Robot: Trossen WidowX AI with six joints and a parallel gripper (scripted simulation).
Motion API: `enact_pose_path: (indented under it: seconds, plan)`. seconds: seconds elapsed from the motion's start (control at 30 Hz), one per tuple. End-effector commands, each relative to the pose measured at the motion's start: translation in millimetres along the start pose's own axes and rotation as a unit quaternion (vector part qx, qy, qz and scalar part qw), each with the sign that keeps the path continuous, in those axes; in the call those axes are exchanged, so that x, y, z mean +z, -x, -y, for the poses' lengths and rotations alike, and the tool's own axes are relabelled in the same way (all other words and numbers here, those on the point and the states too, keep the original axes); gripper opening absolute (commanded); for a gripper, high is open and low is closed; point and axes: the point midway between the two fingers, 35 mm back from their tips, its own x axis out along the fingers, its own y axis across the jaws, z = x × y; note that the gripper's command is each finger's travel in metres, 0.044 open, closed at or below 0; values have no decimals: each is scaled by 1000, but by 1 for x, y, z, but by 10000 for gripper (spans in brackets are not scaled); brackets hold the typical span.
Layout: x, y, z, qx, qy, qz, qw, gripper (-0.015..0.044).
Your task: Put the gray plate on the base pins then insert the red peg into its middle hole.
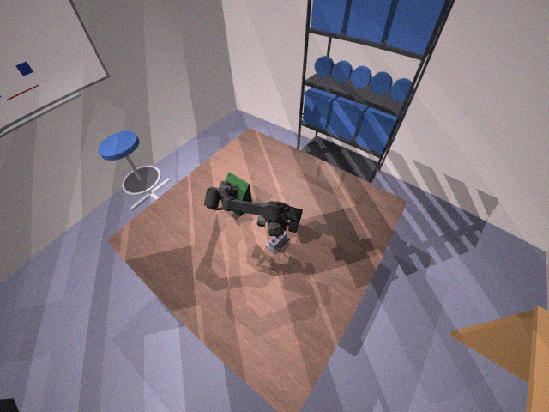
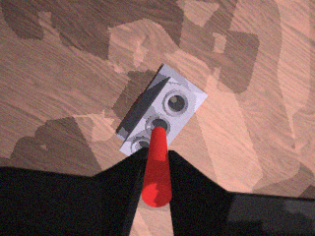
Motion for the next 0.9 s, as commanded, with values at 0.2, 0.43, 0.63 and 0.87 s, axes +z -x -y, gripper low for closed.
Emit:
enact_pose_path:
  seconds: [0.2, 0.43, 0.63, 0.87]
  plan:
    - [1, 0, 0, 0, 1, 1, 1000, 0]
    - [0, -1, 0, 0, 0, 0, 1000, 0]
    - [1, -8, 0, 0, 1, 1, 1000, 0]
    - [3, -16, 0, 0, 2, 2, 1000, 0]
